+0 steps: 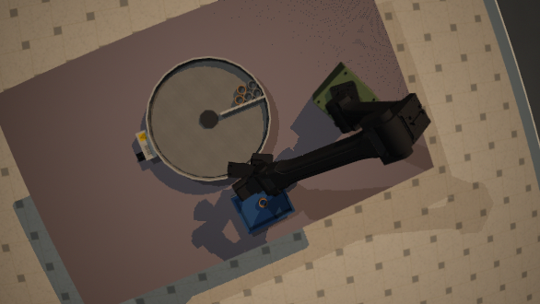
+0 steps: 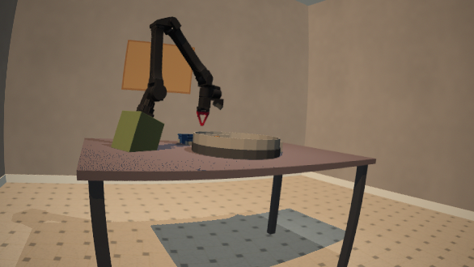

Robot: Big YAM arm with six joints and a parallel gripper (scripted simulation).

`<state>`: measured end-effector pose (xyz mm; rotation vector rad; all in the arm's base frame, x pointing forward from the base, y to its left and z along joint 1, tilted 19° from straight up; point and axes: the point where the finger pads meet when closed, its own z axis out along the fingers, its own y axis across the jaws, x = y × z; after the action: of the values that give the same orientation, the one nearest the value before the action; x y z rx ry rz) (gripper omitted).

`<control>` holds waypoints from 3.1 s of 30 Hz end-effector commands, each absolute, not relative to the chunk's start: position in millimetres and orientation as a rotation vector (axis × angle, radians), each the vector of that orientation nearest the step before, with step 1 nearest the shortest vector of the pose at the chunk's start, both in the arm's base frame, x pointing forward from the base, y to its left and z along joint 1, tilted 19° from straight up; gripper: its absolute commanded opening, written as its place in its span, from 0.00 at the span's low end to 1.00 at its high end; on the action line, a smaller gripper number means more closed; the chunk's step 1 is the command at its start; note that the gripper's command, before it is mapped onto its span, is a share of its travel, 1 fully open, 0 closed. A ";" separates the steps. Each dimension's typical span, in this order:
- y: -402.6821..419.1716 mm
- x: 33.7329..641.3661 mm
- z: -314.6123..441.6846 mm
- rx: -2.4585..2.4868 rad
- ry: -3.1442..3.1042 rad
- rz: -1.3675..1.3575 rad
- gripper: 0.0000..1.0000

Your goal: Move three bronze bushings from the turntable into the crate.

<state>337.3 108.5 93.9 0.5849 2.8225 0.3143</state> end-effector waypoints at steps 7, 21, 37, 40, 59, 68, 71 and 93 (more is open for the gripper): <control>-54.8 342.8 80.8 0.468 2.785 0.304 0.13; -170.8 322.0 52.8 0.477 2.805 0.299 0.13; -172.6 325.3 58.5 0.459 2.788 0.282 0.13; -172.6 325.3 58.5 0.459 2.788 0.282 0.13; -172.6 325.2 58.4 0.459 2.788 0.282 0.13; -175.3 323.1 52.3 0.475 2.801 0.294 0.13; -173.2 324.3 52.3 0.466 2.803 0.296 0.13; -173.2 324.3 52.3 0.466 2.803 0.296 0.13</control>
<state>308.3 -158.5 40.1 0.4857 2.8290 0.3152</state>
